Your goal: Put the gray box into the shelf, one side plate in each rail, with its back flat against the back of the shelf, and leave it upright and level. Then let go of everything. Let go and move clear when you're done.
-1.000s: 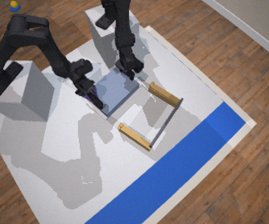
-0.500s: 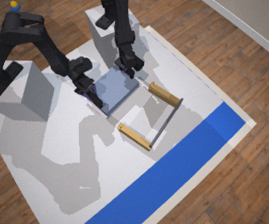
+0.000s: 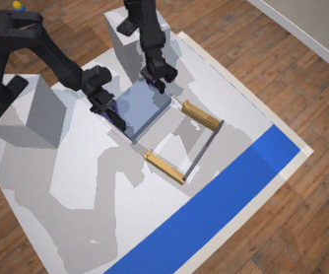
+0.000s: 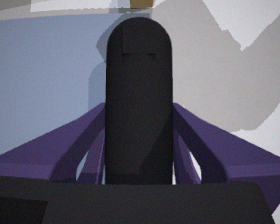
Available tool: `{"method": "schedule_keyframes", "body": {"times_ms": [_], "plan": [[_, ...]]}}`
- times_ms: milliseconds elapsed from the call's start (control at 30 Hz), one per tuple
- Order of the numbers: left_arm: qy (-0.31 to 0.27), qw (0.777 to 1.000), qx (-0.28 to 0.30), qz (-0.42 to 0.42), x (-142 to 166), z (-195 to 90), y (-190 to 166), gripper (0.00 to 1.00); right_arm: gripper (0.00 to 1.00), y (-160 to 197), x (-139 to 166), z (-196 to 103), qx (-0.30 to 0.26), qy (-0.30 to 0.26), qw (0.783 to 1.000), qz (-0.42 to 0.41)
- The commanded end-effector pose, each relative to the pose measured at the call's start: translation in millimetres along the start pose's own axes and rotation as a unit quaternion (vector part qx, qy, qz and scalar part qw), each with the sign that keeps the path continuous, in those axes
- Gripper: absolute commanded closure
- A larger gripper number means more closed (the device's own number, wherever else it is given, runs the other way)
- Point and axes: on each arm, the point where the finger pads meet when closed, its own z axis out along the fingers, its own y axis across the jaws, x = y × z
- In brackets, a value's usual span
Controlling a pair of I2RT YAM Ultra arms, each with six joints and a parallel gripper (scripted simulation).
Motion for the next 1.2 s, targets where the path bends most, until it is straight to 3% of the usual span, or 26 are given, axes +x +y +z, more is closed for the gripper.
{"method": "schedule_keyframes", "body": {"times_ms": [0, 133, 167, 300, 367, 633, 700, 900, 967, 1167], "plan": [[-0.039, 0.999, 0.018, -0.018, -18, -13, -7, 0.85, 0.85, 22, -46, -9, -0.026, -0.058, 0.998, 0.020], [-0.054, 0.997, 0.028, -0.037, -33, -18, -11, 0.85, 0.85, 22, -48, -1, -0.035, -0.053, 0.998, 0.003], [-0.060, 0.997, 0.032, -0.040, -39, -20, -14, 0.85, 0.85, 16, -32, 9, -0.027, -0.037, 0.999, -0.013], [-0.059, 0.996, 0.032, -0.052, -40, -20, -13, 0.85, 0.85, 21, -55, 2, -0.043, -0.055, 0.998, -0.009], [-0.059, 0.996, 0.033, -0.059, -40, -20, -12, 0.85, 0.85, 17, -43, 13, -0.039, -0.041, 0.998, -0.024], [-0.059, 0.995, 0.033, -0.067, -42, -19, -11, 0.85, 0.85, 18, -60, 12, -0.043, -0.053, 0.997, -0.019], [-0.036, 0.997, 0.018, -0.068, -30, 4, -5, 0.85, 0.85, 23, -45, 19, -0.046, -0.047, 0.997, -0.029], [-0.046, 0.996, 0.024, -0.068, -36, 1, -9, 0.85, 0.85, 21, -64, 18, -0.049, -0.063, 0.997, -0.013], [-0.046, 0.996, 0.025, -0.068, -36, 1, -9, 0.85, 0.85, 18, -53, 23, -0.043, -0.053, 0.997, -0.019], [-0.059, 0.995, 0.033, -0.068, -42, -9, -12, 0.85, 0.85, 29, -59, 13, -0.055, -0.062, 0.996, -0.020]]}}
